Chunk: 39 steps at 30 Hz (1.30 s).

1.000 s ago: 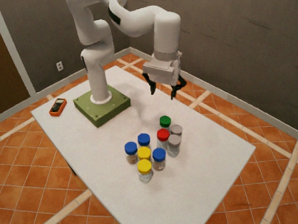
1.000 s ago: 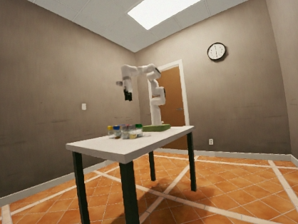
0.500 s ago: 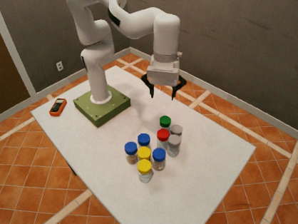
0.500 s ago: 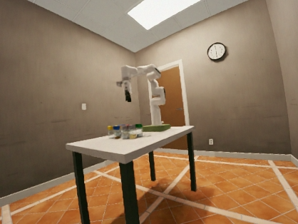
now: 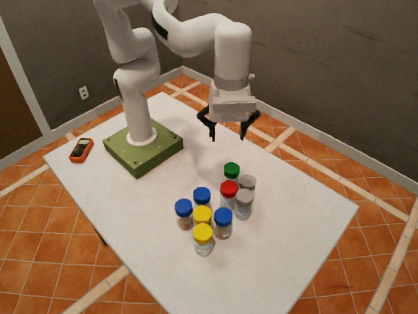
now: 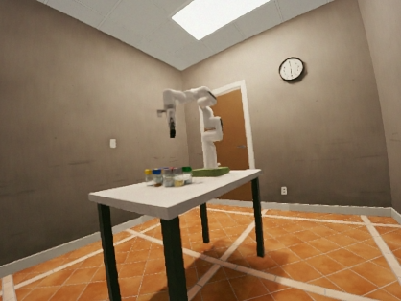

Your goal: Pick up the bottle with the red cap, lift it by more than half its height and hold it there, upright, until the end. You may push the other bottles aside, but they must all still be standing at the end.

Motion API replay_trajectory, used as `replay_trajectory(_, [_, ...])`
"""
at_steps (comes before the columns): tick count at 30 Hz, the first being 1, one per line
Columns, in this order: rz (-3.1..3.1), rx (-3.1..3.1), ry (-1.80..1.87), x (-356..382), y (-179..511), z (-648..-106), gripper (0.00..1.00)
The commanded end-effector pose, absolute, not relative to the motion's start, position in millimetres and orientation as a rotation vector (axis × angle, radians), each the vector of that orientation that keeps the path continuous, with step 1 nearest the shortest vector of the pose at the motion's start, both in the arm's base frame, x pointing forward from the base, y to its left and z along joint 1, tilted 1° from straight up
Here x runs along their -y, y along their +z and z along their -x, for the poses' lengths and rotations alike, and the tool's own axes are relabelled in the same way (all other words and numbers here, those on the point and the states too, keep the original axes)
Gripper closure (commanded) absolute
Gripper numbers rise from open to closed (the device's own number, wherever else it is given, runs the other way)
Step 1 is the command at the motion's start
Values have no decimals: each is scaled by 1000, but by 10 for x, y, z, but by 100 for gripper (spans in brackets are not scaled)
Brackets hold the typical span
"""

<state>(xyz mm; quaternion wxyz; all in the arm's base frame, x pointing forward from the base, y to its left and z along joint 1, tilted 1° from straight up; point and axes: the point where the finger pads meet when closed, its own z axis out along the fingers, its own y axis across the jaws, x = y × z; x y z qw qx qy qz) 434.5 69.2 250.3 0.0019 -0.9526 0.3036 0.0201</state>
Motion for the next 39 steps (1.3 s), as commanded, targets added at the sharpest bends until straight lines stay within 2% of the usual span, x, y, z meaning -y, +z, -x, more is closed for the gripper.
replay_trajectory(1, [3040,-749,53,-678,2486,-4359,21])
replay_trajectory(11, [3066,-643,50,-670,2465,-4359,21])
replay_trajectory(20, [3118,-247,41,-642,2401,-4366,21])
replay_trajectory(28, [3123,-228,41,-640,2395,-4364,21])
replay_trajectory(39, [3123,171,31,-611,2330,-4369,21])
